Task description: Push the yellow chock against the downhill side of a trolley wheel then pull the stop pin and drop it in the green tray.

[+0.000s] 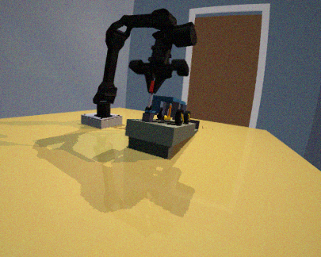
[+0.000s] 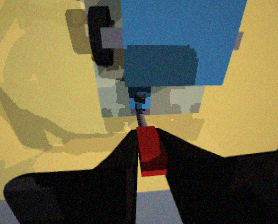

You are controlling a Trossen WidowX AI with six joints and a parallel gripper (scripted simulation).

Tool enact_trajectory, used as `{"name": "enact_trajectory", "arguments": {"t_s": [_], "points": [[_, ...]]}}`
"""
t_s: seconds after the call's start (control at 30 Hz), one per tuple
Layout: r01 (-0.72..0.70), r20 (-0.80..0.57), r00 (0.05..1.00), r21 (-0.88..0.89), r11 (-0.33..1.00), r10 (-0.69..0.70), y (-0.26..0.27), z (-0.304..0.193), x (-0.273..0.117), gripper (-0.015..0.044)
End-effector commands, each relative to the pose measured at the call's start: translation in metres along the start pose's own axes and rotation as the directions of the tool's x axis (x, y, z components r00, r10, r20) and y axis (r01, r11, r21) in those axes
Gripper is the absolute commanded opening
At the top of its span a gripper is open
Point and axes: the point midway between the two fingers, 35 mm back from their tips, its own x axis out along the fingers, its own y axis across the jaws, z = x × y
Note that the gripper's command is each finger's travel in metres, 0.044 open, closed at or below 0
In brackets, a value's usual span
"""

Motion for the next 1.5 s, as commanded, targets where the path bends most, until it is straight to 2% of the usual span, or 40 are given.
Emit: {"name": "enact_trajectory", "arguments": {"t_s": [0.0,0.77,1.47], "points": [[0.009,-0.007,1.0,0.005,1.0,-0.009,-0.003,-0.003,-0.004,0.0],[0.009,-0.01,1.0,0.004,1.0,-0.009,0.0,-0.032,0.001,0.0],[0.003,-0.01,1.0,0.002,1.0,-0.003,0.07,-0.033,0.003,0.0]]}}
